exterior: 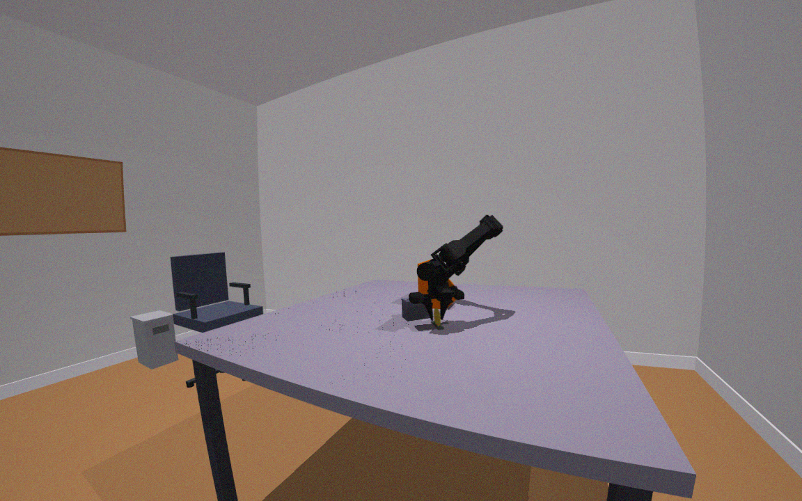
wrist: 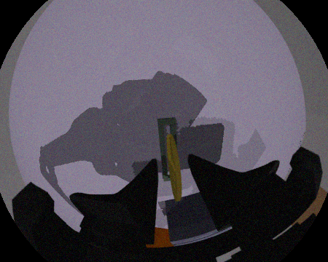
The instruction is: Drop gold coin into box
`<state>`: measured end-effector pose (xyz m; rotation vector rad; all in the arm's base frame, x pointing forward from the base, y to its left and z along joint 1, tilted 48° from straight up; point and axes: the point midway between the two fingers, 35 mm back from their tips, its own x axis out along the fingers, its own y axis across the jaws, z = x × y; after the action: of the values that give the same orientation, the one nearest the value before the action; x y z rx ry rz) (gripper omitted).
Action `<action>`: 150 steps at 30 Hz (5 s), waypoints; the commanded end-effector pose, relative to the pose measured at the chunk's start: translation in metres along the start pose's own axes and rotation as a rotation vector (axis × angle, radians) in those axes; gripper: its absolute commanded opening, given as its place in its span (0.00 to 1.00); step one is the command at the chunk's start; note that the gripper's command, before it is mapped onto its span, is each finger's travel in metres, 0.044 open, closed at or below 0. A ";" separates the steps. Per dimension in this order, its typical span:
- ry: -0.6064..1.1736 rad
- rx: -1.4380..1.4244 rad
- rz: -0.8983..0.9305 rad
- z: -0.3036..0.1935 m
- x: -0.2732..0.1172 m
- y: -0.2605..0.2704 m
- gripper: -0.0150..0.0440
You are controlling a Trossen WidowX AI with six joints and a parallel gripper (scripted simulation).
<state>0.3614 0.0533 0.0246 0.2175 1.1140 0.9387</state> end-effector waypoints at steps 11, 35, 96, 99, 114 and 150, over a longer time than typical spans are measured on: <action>-0.001 0.006 0.008 -0.002 0.013 0.002 0.26; 0.002 0.006 0.002 0.000 -0.015 -0.002 0.25; 0.004 1.095 0.003 0.001 -0.083 0.005 0.25; 0.004 1.198 0.002 0.001 -0.083 0.005 0.25; 0.005 1.458 0.002 0.002 -0.083 0.006 0.25; 0.003 1.461 -0.015 -0.079 -0.085 -0.032 0.25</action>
<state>0.3103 -0.0473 0.0337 1.3733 1.6148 -0.0580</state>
